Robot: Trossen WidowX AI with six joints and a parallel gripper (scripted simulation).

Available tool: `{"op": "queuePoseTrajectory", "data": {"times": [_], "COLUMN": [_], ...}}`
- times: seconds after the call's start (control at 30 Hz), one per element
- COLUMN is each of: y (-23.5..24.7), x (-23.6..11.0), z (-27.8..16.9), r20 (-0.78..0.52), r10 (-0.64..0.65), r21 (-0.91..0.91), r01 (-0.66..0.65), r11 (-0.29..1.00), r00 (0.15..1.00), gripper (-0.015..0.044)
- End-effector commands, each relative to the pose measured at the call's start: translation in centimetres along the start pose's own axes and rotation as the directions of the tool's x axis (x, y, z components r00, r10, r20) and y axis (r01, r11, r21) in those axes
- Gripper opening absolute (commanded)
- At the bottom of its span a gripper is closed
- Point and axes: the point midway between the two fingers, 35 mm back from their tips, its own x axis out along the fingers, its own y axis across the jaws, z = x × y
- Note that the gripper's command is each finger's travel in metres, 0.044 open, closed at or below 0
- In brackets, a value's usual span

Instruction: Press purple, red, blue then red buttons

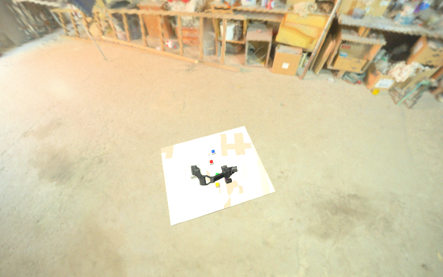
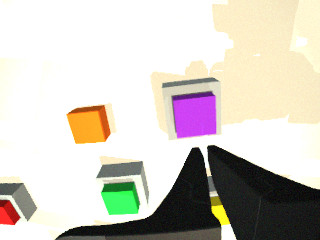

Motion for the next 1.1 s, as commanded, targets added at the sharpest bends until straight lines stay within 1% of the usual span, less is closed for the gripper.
{"op": "queuePoseTrajectory", "data": {"times": [0.0,0.13,0.2,0.33,0.4,0.57,0.7,0.83,0.93,0.97,1.07], "y": [-0.2,0.0,1.5,8.3,11.6,18.6,22.9,25.0,25.2,25.3,25.3], "x": [-3.7,-4.0,-4.0,-4.3,-4.4,-4.5,-4.2,-3.8,-3.5,-2.7,1.5], "z": [0.1,0.1,0.1,-0.7,-1.4,-4.2,-7.5,-9.9,-10.2,-10.1,-10.1], "r20": [0.022,0.022,0.023,0.016,0.013,0.009,0.010,0.016,0.017,0.018,0.018], "r10": [-0.007,-0.005,0.011,0.069,0.079,0.071,0.041,0.011,0.007,0.008,0.006], "r21": [0.008,0.006,-0.012,-0.078,-0.078,-0.050,-0.022,0.001,0.004,0.004,0.004], "r01": [0.007,0.005,-0.011,-0.067,-0.078,-0.071,-0.041,-0.011,-0.007,-0.008,-0.006], "r11": [1.000,1.000,1.000,0.995,0.994,0.996,0.999,1.000,1.000,1.000,1.000], "r00": [1.000,1.000,1.000,0.997,0.997,0.997,0.999,1.000,1.000,1.000,1.000], "gripper": [0.0020,0.0020,0.0020,0.0020,0.0020,0.0020,0.0020,0.0020,0.0020,0.0020,0.0020]}}
